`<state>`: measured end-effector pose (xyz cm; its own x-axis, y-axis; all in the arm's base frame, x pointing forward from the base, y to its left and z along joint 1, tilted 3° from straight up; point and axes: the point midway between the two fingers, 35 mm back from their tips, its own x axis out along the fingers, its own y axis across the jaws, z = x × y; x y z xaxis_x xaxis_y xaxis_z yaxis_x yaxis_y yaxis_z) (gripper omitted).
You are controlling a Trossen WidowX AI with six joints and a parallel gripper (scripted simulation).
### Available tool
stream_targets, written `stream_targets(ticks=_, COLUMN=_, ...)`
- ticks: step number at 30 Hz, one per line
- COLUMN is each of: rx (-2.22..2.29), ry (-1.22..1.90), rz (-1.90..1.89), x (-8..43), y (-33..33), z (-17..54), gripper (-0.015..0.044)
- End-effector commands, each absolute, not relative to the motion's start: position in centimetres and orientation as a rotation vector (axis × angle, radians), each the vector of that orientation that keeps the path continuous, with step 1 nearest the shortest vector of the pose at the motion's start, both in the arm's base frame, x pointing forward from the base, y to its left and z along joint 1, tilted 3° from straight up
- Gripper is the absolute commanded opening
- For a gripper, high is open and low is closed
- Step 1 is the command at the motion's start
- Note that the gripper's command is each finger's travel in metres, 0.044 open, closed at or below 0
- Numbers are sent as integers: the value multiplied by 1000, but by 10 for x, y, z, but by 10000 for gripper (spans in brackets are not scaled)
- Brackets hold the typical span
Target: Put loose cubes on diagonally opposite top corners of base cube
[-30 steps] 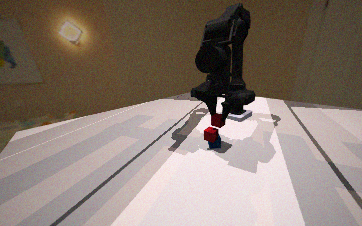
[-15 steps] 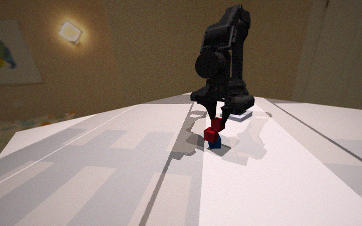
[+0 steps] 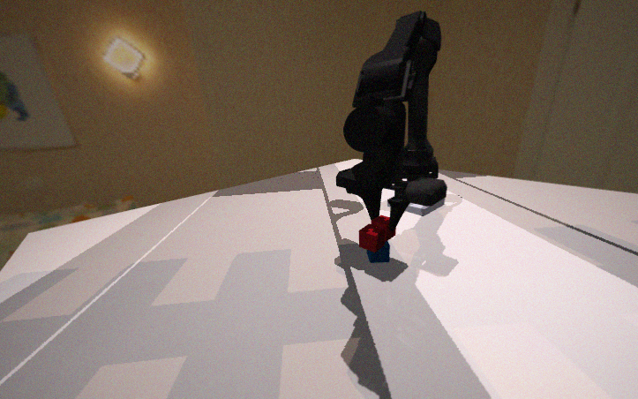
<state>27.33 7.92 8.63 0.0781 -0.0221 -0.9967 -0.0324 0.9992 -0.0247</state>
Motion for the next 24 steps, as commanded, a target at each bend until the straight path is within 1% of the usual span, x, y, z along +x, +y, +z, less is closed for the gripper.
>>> stream_targets(ticks=1, rx=-40, ry=1492, rz=5, x=273, y=79, z=86, gripper=105)
stream_targets(ticks=15, rx=-39, ry=1492, rz=5, x=274, y=79, z=85, gripper=105)
stream_targets(ticks=19, rx=-39, ry=1492, rz=5, x=274, y=79, z=85, gripper=205)
stream_targets(ticks=24, rx=-39, ry=1492, rz=5, x=274, y=79, z=85, gripper=205)
